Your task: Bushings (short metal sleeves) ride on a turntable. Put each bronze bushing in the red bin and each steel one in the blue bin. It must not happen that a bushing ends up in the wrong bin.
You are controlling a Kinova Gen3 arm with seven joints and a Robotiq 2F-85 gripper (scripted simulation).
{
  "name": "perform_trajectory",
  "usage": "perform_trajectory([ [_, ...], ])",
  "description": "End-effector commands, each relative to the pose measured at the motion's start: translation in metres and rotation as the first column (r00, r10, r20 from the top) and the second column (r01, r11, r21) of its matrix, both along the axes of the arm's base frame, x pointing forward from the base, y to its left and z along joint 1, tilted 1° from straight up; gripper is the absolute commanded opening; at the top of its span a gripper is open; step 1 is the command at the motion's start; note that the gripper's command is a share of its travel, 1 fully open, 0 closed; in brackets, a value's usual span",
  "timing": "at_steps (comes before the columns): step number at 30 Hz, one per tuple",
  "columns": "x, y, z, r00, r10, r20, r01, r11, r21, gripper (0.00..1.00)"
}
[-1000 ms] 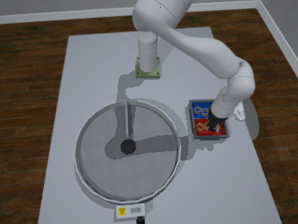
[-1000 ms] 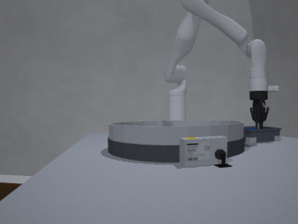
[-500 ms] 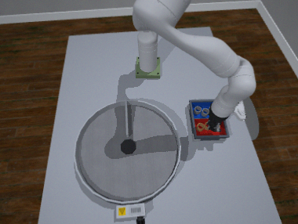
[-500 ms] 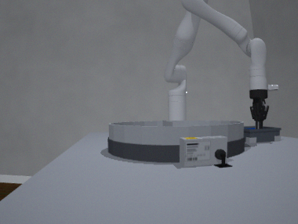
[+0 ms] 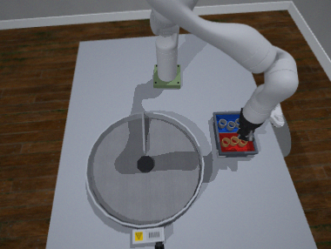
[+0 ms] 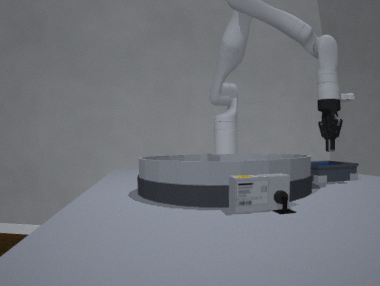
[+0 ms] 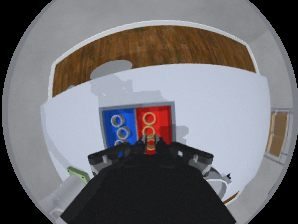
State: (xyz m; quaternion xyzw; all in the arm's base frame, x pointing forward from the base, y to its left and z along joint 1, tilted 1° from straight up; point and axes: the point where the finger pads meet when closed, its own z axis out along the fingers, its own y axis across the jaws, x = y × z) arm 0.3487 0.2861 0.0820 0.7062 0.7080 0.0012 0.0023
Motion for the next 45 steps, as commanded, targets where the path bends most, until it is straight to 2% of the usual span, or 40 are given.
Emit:
perform_trajectory([
  [1, 0.004, -0.001, 0.015, 1.0, -0.007, 0.011, 0.007, 1.0, 0.003, 0.16],
  [5, 0.004, -0.001, 0.055, 1.0, -0.007, 0.011, 0.007, 1.0, 0.003, 0.16],
  [45, 0.003, -0.001, 0.055, 1.0, -0.006, 0.011, 0.006, 1.0, 0.003, 0.16],
])
